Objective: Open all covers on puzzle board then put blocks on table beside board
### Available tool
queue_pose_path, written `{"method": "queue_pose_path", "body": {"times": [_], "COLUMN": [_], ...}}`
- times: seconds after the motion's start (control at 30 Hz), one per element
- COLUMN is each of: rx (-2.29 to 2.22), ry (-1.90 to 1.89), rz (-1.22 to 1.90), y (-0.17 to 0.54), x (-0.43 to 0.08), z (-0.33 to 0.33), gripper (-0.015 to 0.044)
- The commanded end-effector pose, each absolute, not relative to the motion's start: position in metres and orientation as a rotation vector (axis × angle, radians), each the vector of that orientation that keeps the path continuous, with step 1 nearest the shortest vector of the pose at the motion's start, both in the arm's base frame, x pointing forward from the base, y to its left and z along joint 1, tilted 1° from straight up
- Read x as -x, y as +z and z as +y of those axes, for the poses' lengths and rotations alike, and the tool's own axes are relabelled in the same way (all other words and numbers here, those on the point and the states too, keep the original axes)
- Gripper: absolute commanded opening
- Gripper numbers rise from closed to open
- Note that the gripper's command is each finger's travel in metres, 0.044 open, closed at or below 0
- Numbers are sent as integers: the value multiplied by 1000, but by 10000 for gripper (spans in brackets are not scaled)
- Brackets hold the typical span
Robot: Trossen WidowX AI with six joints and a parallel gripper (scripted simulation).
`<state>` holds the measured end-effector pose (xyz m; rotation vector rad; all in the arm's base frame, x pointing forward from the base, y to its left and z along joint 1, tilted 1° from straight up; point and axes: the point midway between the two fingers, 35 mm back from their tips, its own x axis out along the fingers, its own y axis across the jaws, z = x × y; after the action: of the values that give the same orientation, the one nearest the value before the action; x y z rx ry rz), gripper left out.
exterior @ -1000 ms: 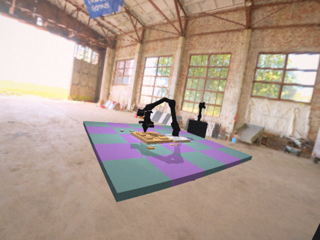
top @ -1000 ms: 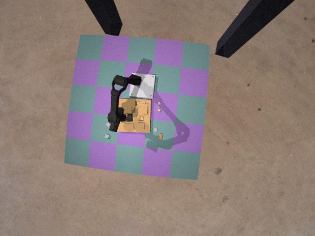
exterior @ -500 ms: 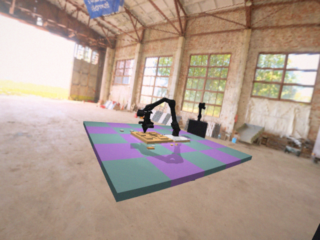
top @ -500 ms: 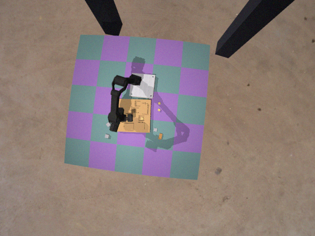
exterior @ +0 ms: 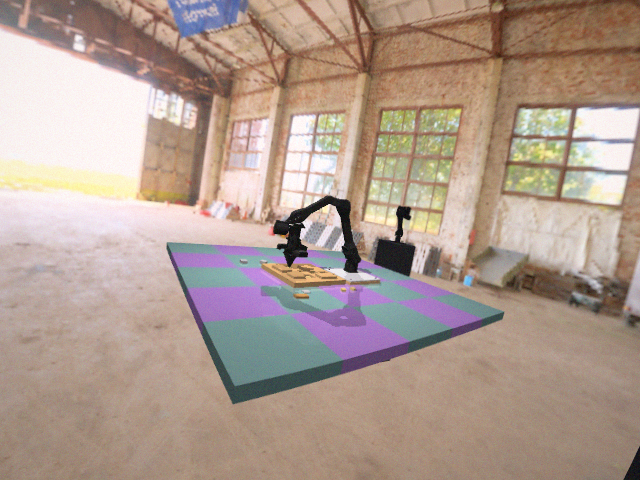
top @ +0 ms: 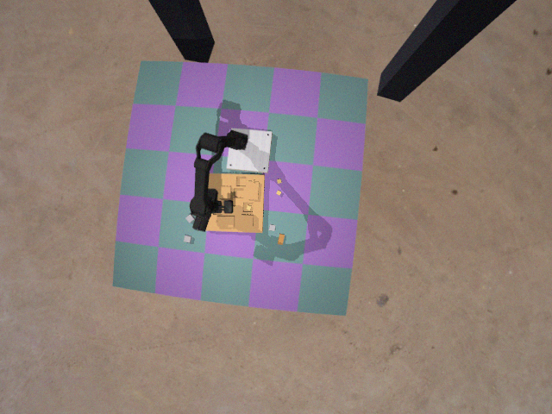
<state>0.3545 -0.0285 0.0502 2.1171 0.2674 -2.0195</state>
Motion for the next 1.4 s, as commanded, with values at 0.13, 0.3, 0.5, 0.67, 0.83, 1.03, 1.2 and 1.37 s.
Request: {"method": "queue_pose_path", "body": {"times": [0.13,0.3,0.5,0.67,0.83,1.03,1.2,1.37], "rx": [-2118,-2119,-2120,-2121,-2121,-2122,-2122,-2122], "ry": [-2019,-2018,-2017,-2017,-2016,-2015,-2015,-2015], "rz": [272,272,272,272,272,272,272,272], "y": [48,48,48,49,49,49,49,49], "x": [-363,-371,-380,-388,-396,-402,-402,-402], "z": [-27,-27,-26,-25,-25,-24,-24,-24], "gripper": [0,0,0,0,0,0,0,0]}}
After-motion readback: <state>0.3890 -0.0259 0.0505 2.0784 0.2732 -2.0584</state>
